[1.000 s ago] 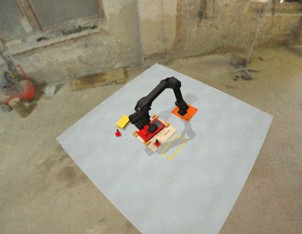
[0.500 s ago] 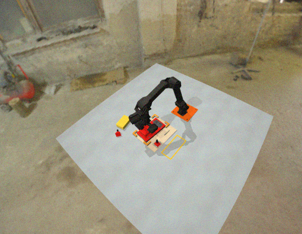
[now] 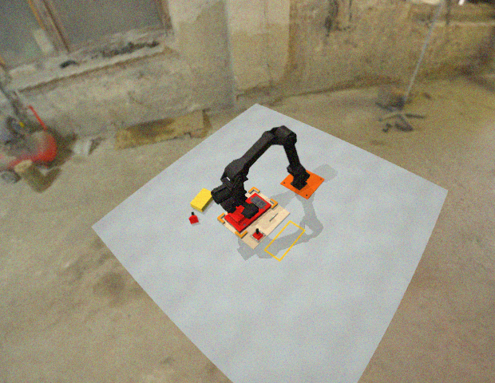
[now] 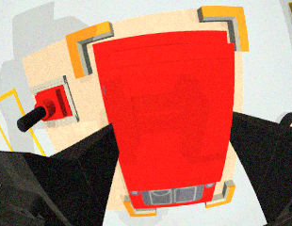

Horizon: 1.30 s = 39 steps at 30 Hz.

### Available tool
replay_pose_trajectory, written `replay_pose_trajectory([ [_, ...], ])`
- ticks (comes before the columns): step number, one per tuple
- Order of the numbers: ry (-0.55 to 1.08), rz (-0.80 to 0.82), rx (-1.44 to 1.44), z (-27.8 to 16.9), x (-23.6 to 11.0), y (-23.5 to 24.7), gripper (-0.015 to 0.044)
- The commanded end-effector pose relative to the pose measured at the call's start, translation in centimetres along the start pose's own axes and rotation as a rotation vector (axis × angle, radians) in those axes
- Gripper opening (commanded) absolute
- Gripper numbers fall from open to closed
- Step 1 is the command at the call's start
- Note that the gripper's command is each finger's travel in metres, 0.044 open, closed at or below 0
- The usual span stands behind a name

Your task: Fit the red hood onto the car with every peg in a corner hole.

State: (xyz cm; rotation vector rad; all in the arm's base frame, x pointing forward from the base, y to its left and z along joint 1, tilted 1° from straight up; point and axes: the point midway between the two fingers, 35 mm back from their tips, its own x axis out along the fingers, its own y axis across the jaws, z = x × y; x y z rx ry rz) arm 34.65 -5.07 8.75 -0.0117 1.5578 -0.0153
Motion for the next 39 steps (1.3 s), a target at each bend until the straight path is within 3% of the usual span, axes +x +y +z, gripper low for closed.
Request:
replay_pose_trajectory([
  [1, 0.001, -0.001, -0.004, 0.0, 0.2, 0.0, 0.0000],
  [39, 0.001, -0.001, -0.004, 0.0, 1.4, 0.0, 0.0000],
])
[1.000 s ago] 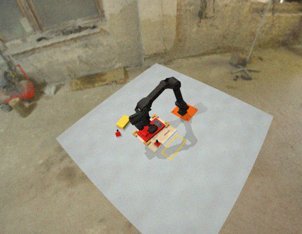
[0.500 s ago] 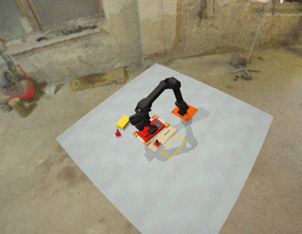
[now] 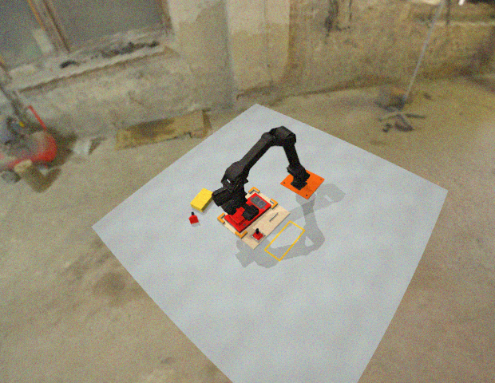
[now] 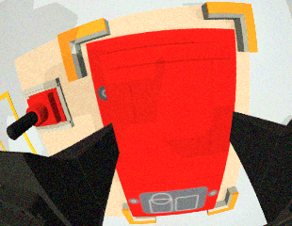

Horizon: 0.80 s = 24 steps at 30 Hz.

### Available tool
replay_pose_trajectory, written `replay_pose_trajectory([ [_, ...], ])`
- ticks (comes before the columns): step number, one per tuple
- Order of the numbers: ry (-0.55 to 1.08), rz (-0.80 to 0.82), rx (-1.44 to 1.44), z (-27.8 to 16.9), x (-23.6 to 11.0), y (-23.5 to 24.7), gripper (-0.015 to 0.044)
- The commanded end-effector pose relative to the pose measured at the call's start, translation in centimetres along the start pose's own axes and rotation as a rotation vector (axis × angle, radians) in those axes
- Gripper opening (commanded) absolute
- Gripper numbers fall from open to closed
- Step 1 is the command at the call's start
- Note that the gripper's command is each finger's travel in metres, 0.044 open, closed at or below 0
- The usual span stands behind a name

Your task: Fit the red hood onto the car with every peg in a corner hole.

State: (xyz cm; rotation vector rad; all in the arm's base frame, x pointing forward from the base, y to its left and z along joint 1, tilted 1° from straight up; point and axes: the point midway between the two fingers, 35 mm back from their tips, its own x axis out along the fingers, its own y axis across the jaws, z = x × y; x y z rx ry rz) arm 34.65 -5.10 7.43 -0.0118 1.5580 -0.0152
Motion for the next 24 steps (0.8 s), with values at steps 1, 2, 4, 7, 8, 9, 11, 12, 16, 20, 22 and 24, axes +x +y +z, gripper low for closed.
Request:
replay_pose_trajectory([
  [1, 0.000, -0.001, -0.003, -0.01, 0.10, -0.02, 0.0000],
  [2, 0.000, -0.001, -0.002, -0.01, 0.07, -0.02, 0.0000],
  [4, 0.000, 0.000, 0.000, -0.01, -0.01, 0.00, 0.0000],
  [7, 0.001, 0.000, 0.000, -0.02, 0.03, 0.00, 0.0052],
  [8, 0.001, 0.000, 0.000, -0.02, 0.03, 0.00, 0.0079],
  [9, 0.001, 0.000, 0.000, -0.02, 0.03, 0.00, 0.0105],
  [11, 0.001, 0.000, 0.000, -0.02, 0.03, 0.00, 0.0157],
  [12, 0.001, 0.000, 0.000, -0.02, 0.03, 0.00, 0.0184],
  [16, 0.001, 0.000, 0.000, -0.02, 0.03, 0.00, 0.0289],
  [20, 0.001, 0.000, 0.000, -0.02, 0.03, 0.00, 0.0394],
  [22, 0.001, 0.000, 0.000, -0.02, 0.03, 0.00, 0.0440],
  [24, 0.001, 0.000, 0.000, -0.02, 0.03, 0.00, 0.0440],
])
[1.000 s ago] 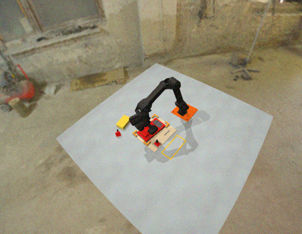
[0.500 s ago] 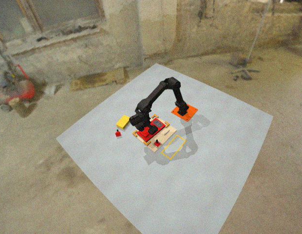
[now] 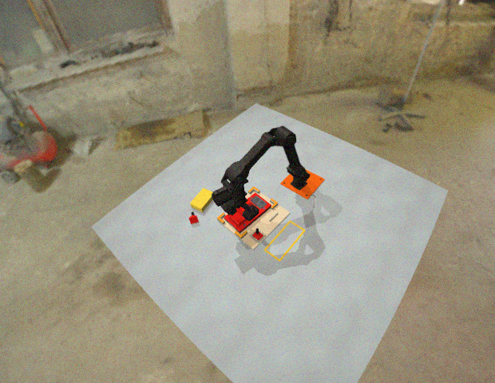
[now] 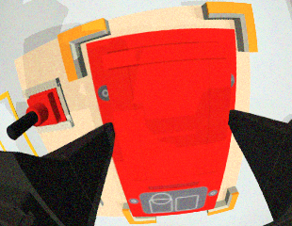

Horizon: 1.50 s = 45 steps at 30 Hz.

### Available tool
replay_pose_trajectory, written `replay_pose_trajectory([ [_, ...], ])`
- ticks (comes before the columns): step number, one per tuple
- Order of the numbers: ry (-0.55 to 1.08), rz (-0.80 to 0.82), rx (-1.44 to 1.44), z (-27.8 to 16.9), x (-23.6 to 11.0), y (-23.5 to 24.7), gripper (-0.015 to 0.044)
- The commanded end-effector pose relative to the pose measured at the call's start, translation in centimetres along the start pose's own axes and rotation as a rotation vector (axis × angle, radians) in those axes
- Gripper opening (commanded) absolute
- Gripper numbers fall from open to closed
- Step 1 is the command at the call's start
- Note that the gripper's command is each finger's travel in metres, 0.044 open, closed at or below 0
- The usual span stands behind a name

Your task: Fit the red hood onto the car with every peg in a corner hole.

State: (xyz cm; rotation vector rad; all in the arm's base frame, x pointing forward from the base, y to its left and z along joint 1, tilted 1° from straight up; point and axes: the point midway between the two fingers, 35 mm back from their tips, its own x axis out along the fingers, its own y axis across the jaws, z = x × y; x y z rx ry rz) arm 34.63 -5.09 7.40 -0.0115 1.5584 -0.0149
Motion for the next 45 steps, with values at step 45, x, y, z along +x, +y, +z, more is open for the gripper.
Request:
replay_pose_trajectory([
  [45, 0.001, -0.005, 0.000, 0.0, -7.0, 0.1, 0.0440],
])
